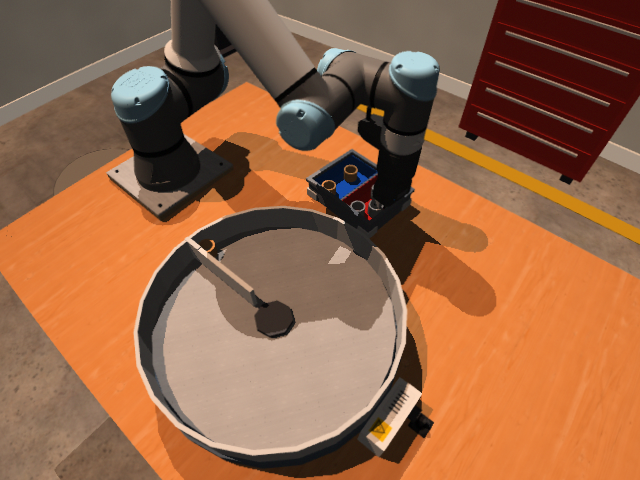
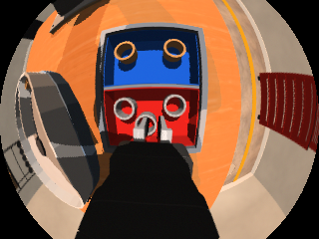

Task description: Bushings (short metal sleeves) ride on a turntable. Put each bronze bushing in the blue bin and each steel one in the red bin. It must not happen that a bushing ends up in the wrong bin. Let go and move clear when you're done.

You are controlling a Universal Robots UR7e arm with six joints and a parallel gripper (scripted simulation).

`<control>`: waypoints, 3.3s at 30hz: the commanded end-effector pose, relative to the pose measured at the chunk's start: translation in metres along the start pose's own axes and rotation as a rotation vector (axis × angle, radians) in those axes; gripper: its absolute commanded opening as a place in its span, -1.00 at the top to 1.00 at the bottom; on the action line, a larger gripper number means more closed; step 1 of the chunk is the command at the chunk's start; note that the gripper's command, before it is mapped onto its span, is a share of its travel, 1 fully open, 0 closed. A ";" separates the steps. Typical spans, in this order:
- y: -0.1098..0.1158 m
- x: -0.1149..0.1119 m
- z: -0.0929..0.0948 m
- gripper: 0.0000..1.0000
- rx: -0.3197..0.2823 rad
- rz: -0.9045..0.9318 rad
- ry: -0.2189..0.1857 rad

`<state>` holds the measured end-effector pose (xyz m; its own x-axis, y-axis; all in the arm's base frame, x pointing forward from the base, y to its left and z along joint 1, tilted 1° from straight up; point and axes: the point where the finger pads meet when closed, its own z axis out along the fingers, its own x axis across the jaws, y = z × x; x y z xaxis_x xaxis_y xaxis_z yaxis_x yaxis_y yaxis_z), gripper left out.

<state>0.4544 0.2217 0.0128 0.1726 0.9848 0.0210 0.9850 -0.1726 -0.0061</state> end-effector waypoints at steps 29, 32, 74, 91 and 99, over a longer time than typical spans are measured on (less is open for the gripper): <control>0.000 0.000 -0.001 0.16 -0.002 0.000 0.001; 0.000 0.000 -0.001 0.16 -0.002 0.000 0.001; 0.000 0.000 -0.006 0.16 -0.002 0.000 0.001; 0.000 0.000 -0.011 0.16 -0.002 0.000 0.001; 0.000 0.000 -0.013 0.16 -0.002 0.000 0.001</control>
<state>0.4544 0.2217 0.0240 0.1726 0.9848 0.0209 0.9850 -0.1726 -0.0062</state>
